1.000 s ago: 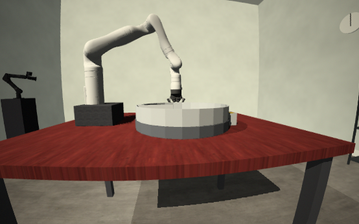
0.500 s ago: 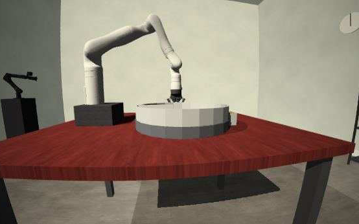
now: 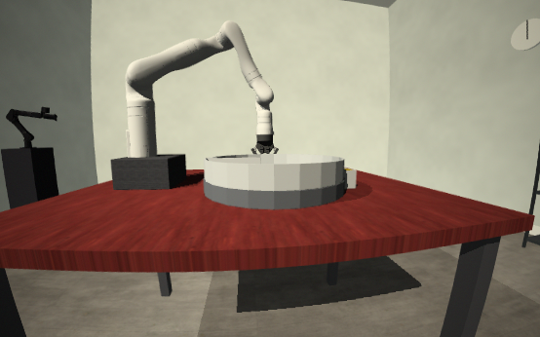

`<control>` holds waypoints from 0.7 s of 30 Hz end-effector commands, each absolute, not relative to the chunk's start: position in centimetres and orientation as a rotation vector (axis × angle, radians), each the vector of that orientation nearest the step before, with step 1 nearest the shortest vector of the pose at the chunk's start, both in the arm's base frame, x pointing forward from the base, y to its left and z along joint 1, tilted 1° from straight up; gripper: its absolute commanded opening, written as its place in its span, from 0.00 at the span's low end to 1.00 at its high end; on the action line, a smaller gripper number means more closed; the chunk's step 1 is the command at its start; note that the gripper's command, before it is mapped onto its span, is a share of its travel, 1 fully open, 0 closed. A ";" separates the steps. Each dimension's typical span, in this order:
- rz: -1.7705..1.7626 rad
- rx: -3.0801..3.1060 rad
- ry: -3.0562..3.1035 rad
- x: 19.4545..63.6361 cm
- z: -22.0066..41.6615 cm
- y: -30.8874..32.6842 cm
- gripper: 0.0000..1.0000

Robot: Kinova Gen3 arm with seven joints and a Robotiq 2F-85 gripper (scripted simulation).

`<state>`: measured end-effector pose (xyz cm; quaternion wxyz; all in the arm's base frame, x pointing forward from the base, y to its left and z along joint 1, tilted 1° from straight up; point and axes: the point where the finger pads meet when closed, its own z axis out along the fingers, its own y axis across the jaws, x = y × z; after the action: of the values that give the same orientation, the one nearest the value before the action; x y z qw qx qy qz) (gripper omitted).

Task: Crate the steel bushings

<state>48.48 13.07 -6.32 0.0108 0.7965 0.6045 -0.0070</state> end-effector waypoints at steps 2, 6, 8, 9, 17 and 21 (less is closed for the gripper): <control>-0.019 2.485 1.886 48.5 -6.2 13.1 0.16; -0.019 2.485 1.886 48.5 -6.2 13.1 0.16; -0.019 2.485 1.886 48.5 -6.2 13.1 0.16; -0.019 2.485 1.886 48.5 -6.2 13.1 0.16; -0.019 2.484 1.887 48.6 -6.0 13.1 0.16; -0.018 2.483 1.888 48.6 -5.6 13.1 0.16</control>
<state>48.49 13.13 -6.07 0.0101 0.7965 0.6045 -0.0065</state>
